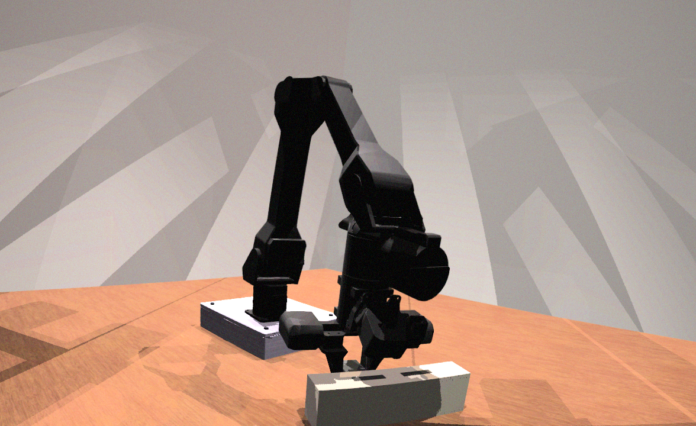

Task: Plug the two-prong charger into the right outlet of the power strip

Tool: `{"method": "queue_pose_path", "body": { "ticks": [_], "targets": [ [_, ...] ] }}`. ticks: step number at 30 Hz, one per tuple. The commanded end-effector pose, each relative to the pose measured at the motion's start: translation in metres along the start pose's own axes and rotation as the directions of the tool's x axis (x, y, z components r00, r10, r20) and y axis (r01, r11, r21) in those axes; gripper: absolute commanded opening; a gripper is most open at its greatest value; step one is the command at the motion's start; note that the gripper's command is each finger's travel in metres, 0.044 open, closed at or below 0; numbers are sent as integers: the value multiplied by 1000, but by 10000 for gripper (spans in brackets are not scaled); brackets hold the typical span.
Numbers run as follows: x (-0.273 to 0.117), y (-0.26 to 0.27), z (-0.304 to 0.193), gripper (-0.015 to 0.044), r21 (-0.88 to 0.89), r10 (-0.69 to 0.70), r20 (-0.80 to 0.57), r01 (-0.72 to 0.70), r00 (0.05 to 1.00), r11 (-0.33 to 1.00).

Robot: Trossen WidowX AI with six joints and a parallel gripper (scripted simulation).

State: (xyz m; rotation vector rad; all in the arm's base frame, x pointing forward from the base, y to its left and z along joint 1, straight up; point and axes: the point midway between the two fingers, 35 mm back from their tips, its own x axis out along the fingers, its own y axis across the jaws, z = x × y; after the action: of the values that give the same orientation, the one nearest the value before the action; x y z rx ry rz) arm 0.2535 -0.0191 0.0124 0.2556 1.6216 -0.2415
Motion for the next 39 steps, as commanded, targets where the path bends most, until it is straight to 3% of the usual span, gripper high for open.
{"method": "queue_pose_path", "body": {
  "ticks": [1,39],
  "targets": [
    [-1,0,11,0,-1,-1,21,1,1000,1000],
    [0,0,16,0,-1,-1,21,1,1000,1000]
  ]
}}
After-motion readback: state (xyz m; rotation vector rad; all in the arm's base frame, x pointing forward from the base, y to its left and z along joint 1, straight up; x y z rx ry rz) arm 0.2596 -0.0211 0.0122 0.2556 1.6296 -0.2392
